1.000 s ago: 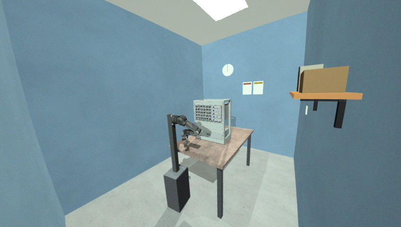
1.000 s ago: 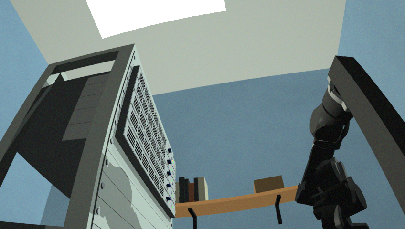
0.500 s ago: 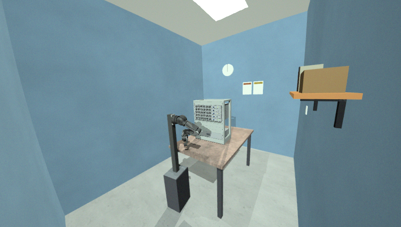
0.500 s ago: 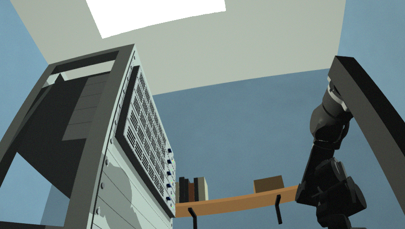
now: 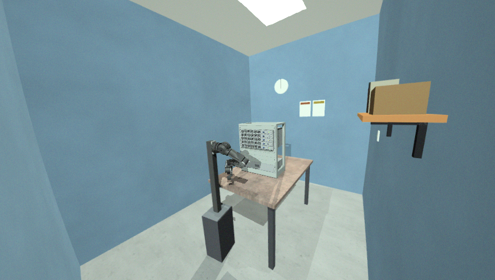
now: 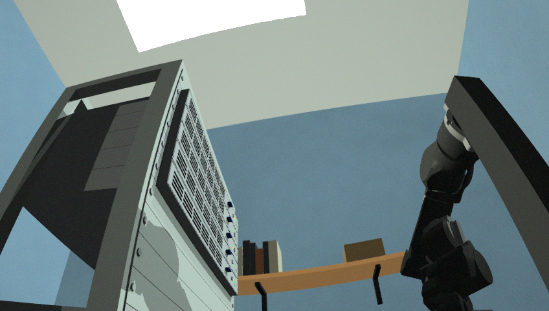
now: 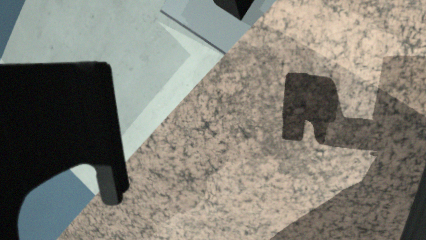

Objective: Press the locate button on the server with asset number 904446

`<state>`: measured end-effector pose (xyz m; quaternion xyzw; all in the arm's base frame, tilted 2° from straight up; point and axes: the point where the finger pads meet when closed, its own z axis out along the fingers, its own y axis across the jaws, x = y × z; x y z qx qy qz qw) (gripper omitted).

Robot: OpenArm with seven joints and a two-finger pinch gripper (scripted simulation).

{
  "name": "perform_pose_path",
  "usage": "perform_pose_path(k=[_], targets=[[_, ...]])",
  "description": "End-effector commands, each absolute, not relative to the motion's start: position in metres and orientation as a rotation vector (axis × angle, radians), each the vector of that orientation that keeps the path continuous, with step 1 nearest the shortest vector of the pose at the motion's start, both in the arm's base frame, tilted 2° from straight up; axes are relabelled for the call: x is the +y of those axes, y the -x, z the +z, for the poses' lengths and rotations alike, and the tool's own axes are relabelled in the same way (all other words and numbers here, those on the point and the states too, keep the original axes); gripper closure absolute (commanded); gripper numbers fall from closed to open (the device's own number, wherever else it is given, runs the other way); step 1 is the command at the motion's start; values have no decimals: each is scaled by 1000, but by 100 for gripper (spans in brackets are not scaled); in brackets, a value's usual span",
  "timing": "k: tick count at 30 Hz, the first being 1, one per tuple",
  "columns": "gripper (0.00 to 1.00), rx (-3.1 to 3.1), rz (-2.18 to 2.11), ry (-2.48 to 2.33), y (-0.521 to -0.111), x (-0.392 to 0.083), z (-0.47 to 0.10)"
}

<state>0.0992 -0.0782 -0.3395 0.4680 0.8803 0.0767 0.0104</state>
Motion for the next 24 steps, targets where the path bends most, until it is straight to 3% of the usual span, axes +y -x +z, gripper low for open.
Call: perform_pose_path(k=[1,24], targets=[[40,2747,250,-1473,-100,-78,-340],[40,2634,371,-1746,-129,-81,-341]])
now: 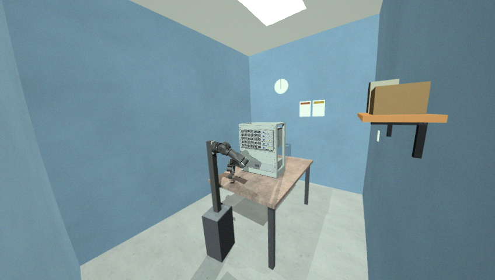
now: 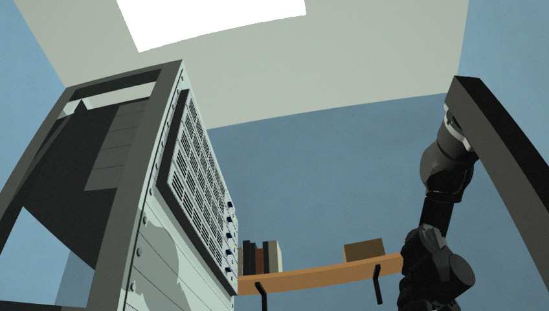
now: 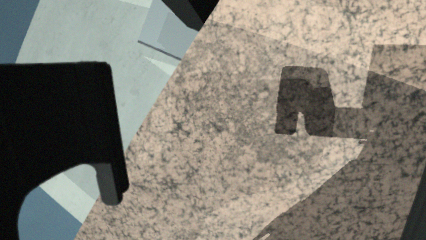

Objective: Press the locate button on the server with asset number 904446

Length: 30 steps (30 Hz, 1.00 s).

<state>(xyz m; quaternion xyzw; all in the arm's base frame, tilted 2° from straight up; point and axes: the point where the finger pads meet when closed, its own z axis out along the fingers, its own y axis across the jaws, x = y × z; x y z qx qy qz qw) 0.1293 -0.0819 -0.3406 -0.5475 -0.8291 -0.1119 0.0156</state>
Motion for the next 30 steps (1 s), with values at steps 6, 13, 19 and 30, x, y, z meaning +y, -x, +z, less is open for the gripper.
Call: perform_pose_path(k=[6,13,19,30], targets=[[40,-2510,-396,1756,-137,-82,-340],[40,-2394,-470,1858,-154,-86,-337],[40,-2279,-546,1951,-170,-90,-333],[40,-2079,-686,2093,-197,-102,-323]])
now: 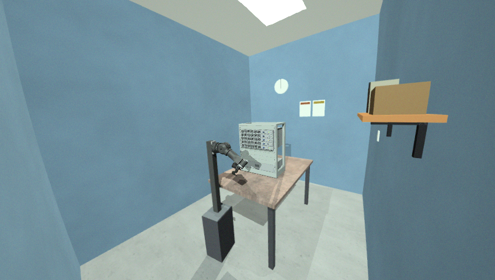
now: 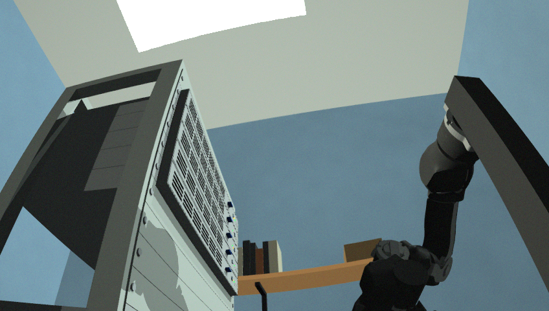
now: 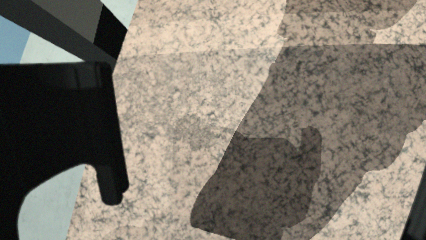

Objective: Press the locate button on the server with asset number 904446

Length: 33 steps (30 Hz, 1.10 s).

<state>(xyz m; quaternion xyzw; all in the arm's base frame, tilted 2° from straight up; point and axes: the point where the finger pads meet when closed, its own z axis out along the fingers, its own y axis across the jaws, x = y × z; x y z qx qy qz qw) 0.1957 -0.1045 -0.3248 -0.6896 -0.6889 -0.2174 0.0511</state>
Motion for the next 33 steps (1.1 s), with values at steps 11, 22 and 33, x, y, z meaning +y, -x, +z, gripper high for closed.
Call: perform_pose_path(k=[11,22,33], targets=[[40,-1848,-853,2230,-227,-120,-309],[40,-1530,-1087,2373,-263,-153,-284],[40,-1251,-1292,2459,-289,-188,-258]])
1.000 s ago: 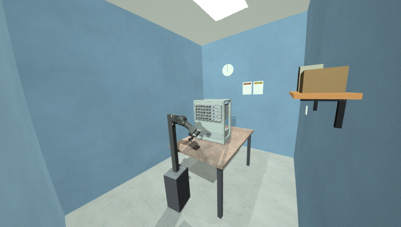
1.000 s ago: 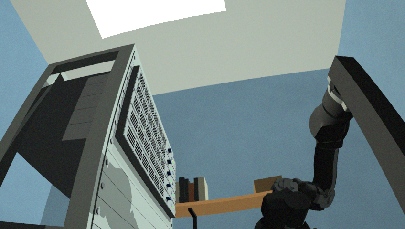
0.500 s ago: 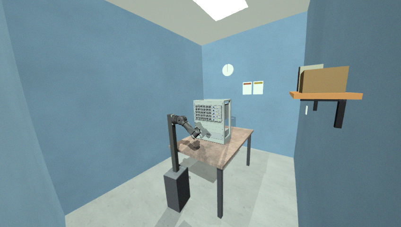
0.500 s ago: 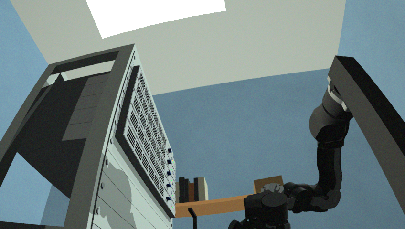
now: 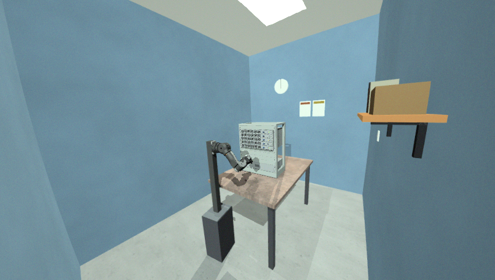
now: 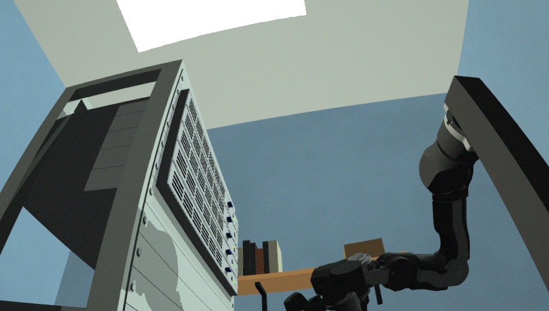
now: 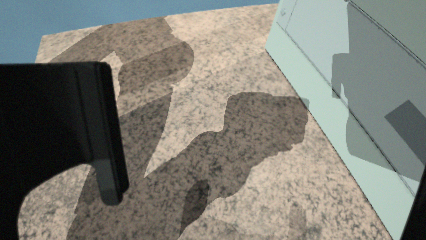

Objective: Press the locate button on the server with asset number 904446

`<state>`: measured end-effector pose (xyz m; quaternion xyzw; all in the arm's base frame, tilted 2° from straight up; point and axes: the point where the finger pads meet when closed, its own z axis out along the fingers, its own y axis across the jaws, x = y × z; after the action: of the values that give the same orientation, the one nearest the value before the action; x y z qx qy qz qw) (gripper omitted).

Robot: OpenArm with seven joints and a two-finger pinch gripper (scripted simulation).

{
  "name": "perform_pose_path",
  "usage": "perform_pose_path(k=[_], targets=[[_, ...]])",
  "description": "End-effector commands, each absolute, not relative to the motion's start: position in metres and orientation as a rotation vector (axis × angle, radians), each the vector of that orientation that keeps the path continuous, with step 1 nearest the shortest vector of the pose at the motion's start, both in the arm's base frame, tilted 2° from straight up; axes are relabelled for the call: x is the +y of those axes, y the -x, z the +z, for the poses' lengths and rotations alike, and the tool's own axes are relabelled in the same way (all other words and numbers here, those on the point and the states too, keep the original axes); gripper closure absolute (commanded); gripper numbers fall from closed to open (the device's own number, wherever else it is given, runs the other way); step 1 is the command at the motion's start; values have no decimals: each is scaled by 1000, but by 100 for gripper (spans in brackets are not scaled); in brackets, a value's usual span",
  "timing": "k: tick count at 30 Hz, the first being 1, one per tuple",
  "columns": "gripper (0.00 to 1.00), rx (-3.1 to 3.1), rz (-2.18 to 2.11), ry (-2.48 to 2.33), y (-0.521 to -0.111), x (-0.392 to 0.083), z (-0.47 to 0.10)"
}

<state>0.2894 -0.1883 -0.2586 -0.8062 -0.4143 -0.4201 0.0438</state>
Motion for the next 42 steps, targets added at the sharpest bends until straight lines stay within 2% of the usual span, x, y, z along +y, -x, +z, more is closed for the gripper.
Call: perform_pose_path(k=[1,21,42], targets=[[40,-1219,-1315,2466,-292,-192,-255],[40,-655,-1714,2522,-321,-277,-196],[40,-158,-2040,2450,-319,-358,-139]])
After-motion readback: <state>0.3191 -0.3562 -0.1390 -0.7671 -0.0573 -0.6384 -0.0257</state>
